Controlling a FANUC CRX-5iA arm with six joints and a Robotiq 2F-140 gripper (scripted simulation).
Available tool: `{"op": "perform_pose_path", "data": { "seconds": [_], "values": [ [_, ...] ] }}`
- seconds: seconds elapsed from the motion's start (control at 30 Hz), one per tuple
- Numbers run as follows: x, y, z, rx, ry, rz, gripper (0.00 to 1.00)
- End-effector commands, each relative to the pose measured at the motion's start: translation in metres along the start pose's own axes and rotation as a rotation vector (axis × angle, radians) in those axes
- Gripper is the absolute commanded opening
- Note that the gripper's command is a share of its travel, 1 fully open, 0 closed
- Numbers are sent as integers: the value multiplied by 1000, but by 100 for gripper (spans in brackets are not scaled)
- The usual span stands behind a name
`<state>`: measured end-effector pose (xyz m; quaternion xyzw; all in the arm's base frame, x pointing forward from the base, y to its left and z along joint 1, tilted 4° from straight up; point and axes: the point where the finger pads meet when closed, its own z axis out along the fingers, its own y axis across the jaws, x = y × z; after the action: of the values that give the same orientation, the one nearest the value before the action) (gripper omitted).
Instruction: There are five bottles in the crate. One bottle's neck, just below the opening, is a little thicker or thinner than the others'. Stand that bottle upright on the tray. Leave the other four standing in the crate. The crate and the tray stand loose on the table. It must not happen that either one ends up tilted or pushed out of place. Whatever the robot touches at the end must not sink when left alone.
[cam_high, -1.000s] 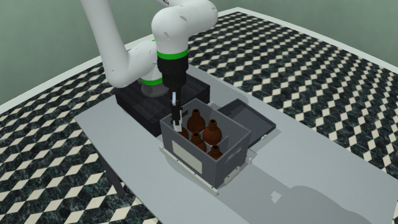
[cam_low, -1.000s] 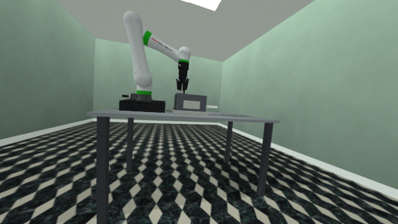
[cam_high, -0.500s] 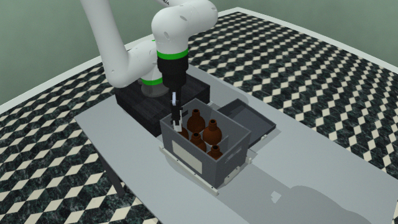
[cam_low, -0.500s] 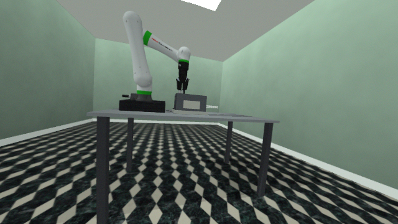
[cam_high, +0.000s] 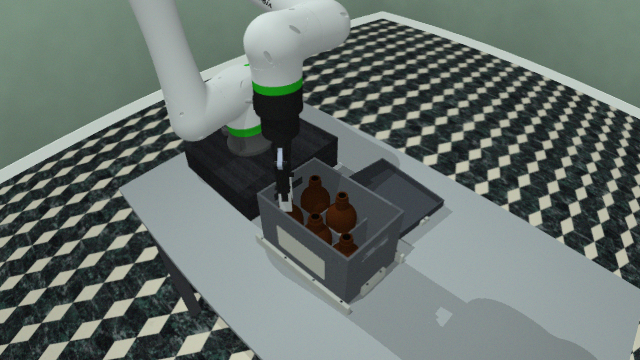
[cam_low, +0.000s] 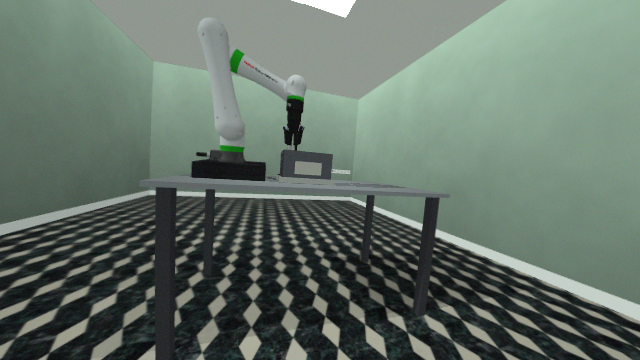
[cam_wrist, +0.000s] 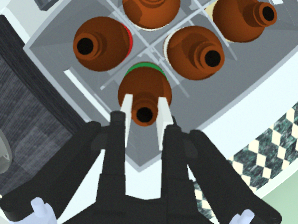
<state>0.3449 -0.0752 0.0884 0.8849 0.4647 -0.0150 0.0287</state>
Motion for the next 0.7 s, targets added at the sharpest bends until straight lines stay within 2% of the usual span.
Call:
{"op": "perform_pose_path", "data": {
  "seconds": [0.0, 0.47, 0.5, 0.67],
  "values": [
    [0, 0, 0, -1, 0, 0, 10],
    [0, 0, 0, -1, 0, 0, 10],
    [0, 0, 0, -1, 0, 0, 44],
    [0, 0, 0, -1, 0, 0, 44]
  ]
}}
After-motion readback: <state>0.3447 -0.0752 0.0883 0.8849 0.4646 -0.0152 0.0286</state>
